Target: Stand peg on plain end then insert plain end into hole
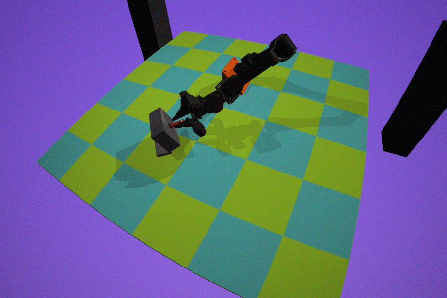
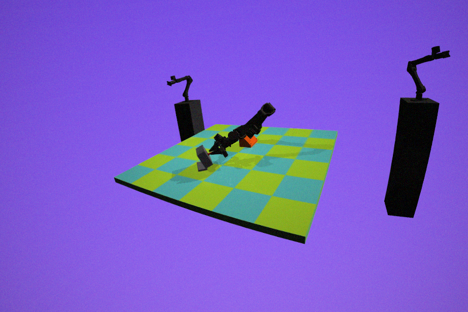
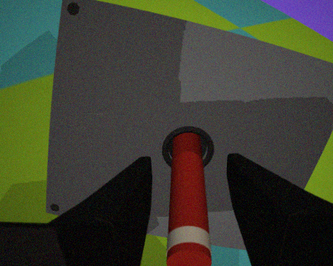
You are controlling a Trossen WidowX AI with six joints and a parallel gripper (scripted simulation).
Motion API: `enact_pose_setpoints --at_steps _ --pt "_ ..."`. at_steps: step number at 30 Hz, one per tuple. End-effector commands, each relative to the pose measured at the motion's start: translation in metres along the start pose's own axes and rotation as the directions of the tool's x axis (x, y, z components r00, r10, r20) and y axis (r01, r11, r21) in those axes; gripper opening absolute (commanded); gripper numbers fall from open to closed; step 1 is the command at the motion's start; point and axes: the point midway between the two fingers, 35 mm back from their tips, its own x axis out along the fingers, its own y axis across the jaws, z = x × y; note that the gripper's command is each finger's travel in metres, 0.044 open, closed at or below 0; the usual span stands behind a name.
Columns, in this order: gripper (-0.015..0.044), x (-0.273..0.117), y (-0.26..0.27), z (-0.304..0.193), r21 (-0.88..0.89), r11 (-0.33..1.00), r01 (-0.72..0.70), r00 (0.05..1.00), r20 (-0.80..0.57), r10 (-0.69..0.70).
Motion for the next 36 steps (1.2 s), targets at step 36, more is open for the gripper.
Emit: enact_pose_setpoints --at_steps 36 --pt "0.044 -0.034 0.004 0.003 -0.002 1.0 -0.001 1.0 0.0 0.001"
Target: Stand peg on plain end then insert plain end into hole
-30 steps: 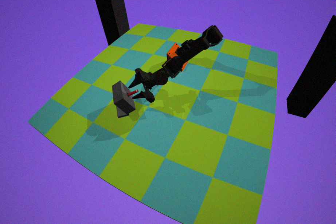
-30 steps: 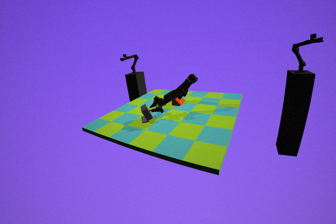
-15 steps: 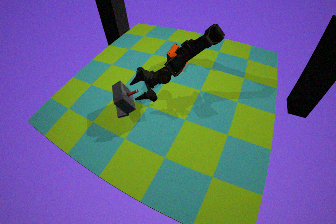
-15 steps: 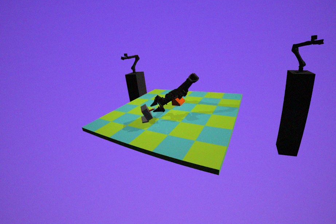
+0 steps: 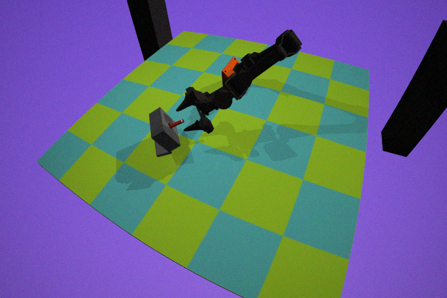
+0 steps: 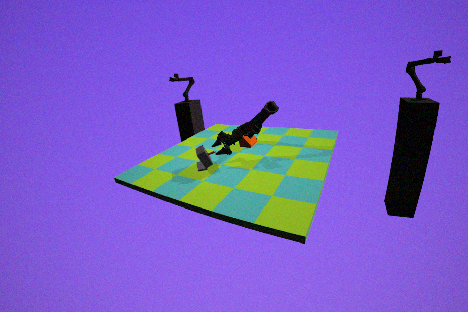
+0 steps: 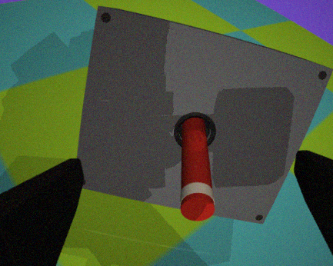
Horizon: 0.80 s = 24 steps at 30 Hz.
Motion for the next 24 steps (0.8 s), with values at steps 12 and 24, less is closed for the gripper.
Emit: enact_pose_setpoints --at_steps 12,24 --pt "0.044 -0.017 0.0 0.0 0.001 1.0 0.005 1.0 0.0 -0.005" --pt "0.044 -0.03 0.001 0.001 0.001 1.0 0.005 1.0 0.0 -0.005"
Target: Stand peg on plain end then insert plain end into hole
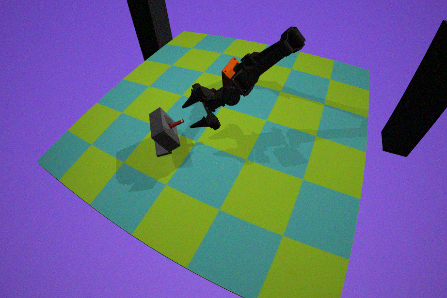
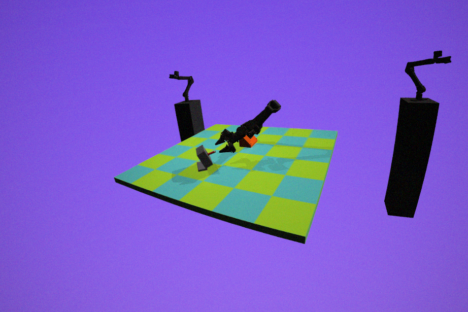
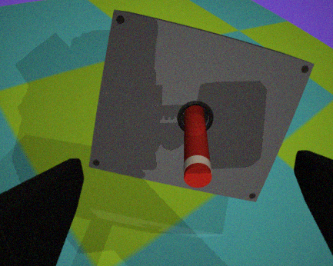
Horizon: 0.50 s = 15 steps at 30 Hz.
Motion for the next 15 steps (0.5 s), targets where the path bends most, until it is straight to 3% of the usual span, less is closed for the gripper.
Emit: enact_pose_setpoints --at_steps 1,15 --pt "0.044 -0.004 -0.001 0.0 0.002 1.0 0.005 1.0 0.0 -0.005" --pt "0.044 -0.02 0.0 0.0 0.001 1.0 0.004 1.0 0.001 -0.004"
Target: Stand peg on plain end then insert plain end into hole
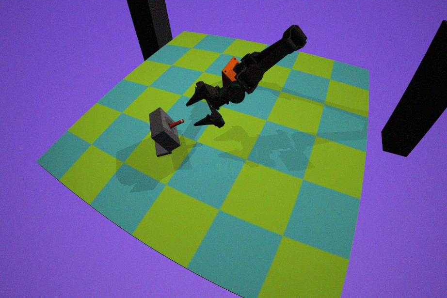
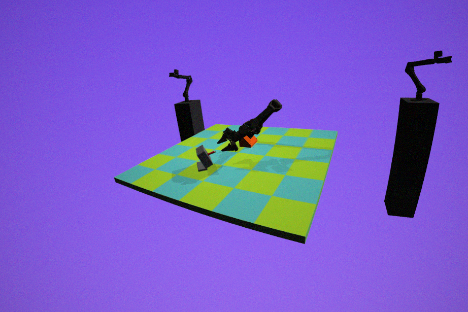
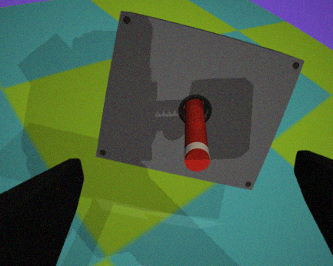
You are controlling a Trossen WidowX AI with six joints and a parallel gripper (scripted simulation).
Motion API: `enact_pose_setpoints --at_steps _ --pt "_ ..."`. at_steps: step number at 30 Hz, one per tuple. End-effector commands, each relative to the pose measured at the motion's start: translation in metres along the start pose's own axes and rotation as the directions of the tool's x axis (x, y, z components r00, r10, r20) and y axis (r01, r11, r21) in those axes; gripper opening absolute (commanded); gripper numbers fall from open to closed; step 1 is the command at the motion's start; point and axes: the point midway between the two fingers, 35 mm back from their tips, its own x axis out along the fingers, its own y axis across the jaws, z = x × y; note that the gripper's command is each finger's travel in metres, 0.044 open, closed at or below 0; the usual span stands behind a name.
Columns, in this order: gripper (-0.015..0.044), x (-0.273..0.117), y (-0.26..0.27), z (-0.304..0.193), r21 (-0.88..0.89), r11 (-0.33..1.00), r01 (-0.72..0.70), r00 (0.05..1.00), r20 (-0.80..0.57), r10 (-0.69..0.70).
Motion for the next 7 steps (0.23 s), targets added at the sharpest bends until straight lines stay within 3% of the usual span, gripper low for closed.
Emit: enact_pose_setpoints --at_steps 1,7 --pt "0.044 -0.0039 -0.0006 -0.0001 0.002 1.0 0.005 1.0 0.001 -0.005" --pt "0.044 -0.0096 -0.0001 0.0 0.002 1.0 0.004 1.0 0.001 -0.004"
